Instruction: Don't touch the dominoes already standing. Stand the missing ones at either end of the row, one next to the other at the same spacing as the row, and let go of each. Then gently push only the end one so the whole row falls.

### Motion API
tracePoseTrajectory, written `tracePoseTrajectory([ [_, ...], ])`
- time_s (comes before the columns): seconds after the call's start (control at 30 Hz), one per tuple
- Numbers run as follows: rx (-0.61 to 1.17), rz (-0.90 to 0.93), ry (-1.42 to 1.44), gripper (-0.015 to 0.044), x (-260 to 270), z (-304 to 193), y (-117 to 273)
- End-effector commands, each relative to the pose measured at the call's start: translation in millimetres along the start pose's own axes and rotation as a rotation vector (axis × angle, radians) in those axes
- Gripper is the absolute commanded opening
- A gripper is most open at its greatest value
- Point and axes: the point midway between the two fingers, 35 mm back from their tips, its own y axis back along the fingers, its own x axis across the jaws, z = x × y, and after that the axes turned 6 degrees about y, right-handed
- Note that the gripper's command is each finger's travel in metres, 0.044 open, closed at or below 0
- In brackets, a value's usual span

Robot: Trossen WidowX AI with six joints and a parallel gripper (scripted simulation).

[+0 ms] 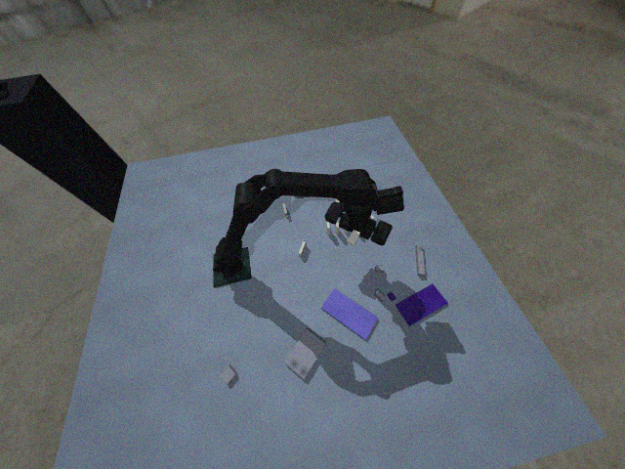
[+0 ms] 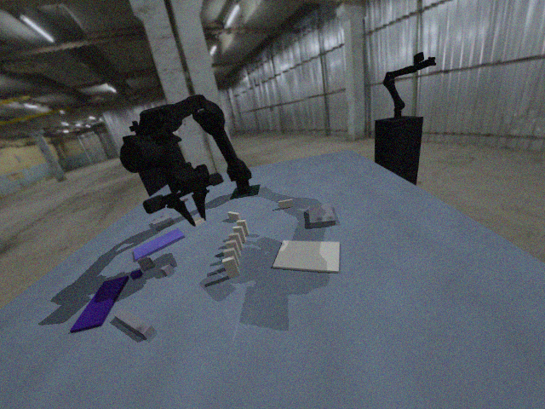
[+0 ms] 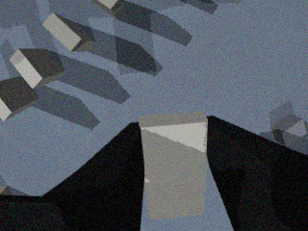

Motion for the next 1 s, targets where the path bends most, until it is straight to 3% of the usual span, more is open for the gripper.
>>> tracePoseTrajectory([
  [0.0,-0.087,-0.015,-0.04,0.0107,-6.7,3.7,-6.6],
  [0.97,-0.676,-0.093,-0.166,0.0107,-43.3,3.3,-31.0],
])
